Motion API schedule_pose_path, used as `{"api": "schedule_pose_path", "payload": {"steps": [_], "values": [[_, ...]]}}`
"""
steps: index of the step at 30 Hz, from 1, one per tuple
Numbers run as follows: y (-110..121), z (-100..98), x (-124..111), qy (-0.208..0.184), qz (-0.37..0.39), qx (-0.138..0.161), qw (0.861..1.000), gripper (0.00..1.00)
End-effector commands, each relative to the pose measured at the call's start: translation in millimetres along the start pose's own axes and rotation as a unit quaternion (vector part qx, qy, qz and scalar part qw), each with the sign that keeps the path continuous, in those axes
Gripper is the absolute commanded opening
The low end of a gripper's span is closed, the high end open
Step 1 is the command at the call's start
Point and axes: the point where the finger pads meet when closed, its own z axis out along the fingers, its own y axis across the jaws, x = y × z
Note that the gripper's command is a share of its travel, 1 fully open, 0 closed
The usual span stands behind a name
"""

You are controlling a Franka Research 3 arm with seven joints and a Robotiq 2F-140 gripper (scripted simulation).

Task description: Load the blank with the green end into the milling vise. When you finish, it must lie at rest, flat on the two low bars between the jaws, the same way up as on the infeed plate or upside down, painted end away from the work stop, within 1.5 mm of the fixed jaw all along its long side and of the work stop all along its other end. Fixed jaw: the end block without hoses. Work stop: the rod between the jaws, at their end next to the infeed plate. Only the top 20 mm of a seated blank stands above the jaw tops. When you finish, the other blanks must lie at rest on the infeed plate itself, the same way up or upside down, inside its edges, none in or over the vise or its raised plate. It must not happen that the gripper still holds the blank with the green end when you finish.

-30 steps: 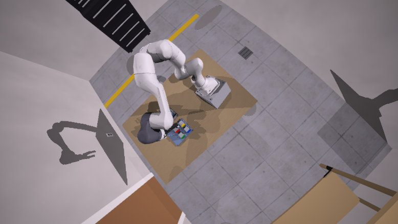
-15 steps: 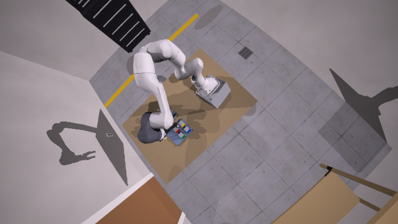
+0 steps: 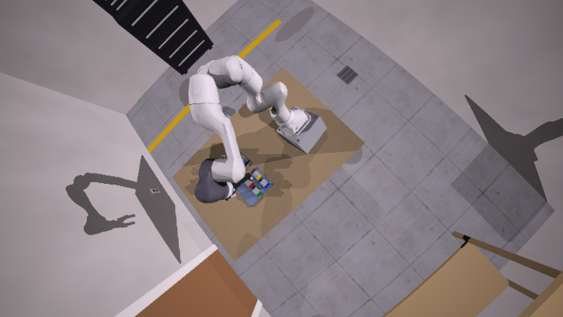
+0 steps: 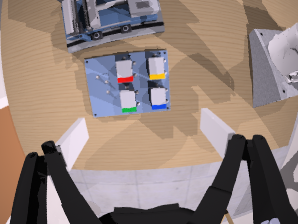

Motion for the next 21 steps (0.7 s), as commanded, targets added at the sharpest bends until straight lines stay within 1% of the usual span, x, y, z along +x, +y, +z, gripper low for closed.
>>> {"api": "schedule_pose_path", "payload": {"steps": [1, 17, 21], "values": [[0, -0.1, 0, 0.000, 0.000, 0.000, 1.000, 1.00], [0, 0.0, 0, 0.000, 0.000, 0.000, 1.000, 1.00], [-20, -0.1, -31, 0.000, 0.000, 0.000, 1.000, 1.00]]}}
